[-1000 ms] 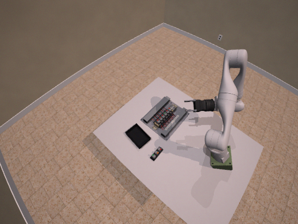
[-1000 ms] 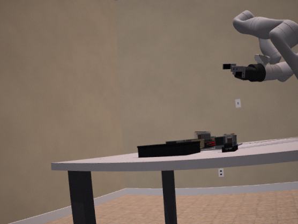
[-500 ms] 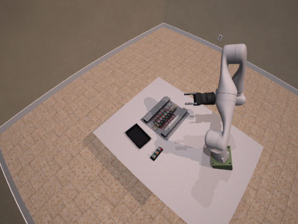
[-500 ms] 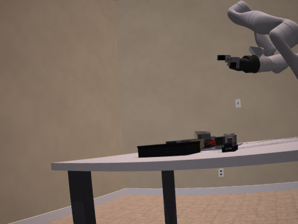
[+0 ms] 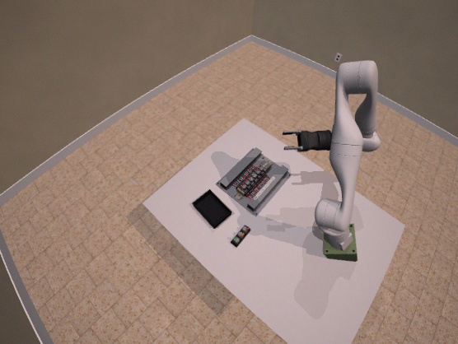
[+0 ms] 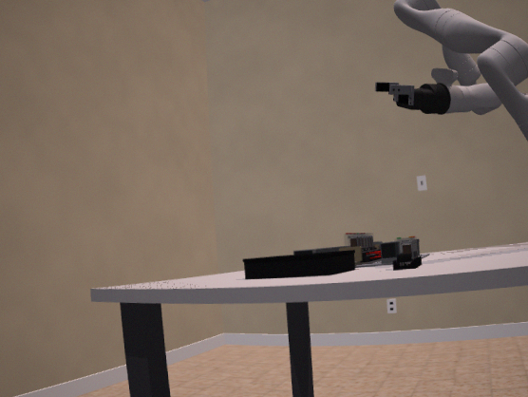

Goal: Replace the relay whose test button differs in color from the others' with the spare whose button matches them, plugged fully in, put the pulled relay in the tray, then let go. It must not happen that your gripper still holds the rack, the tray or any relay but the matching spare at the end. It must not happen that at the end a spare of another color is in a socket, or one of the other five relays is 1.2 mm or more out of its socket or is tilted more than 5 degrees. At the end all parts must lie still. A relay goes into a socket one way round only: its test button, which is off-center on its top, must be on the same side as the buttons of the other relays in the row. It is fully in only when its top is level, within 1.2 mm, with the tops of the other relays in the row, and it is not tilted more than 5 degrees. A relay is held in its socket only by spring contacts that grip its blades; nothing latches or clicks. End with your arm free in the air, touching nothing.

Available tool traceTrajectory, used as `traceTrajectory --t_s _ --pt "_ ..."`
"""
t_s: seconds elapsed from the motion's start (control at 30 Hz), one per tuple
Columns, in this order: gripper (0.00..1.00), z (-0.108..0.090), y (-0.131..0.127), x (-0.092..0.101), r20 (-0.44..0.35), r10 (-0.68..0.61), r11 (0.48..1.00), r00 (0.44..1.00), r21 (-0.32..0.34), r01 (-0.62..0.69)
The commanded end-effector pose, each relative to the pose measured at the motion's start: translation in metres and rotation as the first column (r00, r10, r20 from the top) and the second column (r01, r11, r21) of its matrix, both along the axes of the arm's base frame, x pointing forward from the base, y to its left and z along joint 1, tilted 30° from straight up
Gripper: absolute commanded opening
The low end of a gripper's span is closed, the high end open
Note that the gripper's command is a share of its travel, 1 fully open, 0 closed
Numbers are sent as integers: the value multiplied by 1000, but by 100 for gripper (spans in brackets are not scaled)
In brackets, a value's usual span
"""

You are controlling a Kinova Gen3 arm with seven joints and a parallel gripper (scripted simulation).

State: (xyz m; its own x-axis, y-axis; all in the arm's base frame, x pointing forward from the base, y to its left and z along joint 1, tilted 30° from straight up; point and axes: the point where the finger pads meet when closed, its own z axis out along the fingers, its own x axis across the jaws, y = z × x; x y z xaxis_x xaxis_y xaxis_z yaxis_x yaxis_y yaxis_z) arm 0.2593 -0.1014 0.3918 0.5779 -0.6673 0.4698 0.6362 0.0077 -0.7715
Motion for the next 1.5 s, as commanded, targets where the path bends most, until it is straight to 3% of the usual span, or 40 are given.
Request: traceTrajectory --t_s 0.0,0.93,1.03,1.47 --pt "100 9 -3 0 7 -1 1000 1000 -14 1" --pt "100 97 -40 7 11 0 1000 1000 -28 1" --pt "100 97 -39 10 8 12 1000 1000 -14 -12" --pt "100 143 -60 11 11 0 1000 1000 -27 0"
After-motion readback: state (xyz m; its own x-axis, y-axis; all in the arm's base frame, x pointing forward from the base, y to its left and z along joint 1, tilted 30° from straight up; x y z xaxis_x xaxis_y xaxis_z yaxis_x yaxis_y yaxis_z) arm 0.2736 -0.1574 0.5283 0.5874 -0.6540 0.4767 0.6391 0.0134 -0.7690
